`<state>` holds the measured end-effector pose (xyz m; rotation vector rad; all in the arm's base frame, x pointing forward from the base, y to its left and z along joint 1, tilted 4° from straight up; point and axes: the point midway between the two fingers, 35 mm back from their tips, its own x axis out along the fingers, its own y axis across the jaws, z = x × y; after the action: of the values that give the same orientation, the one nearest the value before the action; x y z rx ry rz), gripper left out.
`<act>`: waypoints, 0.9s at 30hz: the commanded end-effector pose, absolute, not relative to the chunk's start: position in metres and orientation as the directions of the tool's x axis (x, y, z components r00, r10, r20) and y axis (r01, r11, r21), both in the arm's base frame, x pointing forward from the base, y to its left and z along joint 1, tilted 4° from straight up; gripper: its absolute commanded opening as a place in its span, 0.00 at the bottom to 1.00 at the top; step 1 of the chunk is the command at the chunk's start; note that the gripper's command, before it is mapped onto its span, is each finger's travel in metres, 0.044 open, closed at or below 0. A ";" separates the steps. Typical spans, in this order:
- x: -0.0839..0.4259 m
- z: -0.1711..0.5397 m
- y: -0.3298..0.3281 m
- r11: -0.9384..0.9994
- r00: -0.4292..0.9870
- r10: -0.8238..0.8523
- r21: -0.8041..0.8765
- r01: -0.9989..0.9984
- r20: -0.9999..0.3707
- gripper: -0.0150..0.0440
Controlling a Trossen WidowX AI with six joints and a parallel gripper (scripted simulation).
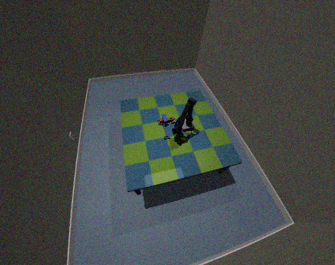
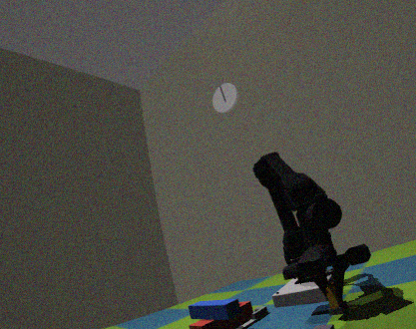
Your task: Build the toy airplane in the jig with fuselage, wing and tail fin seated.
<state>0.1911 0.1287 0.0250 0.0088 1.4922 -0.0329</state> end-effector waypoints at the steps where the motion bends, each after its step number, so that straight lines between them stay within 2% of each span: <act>1: 0.191 0.025 0.128 1.000 0.080 -0.018 -0.016 0.024 -0.997 0.29; 4: 0.191 0.025 0.128 1.000 0.080 -0.018 -0.016 0.024 -0.997 0.25; 14: 0.202 0.044 0.135 0.997 0.127 0.033 0.041 0.059 -0.991 0.25; 27: 0.200 0.079 0.138 0.999 0.112 0.018 0.023 0.048 -0.994 0.25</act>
<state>0.2009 0.1373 0.0687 0.0555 1.4557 -0.0200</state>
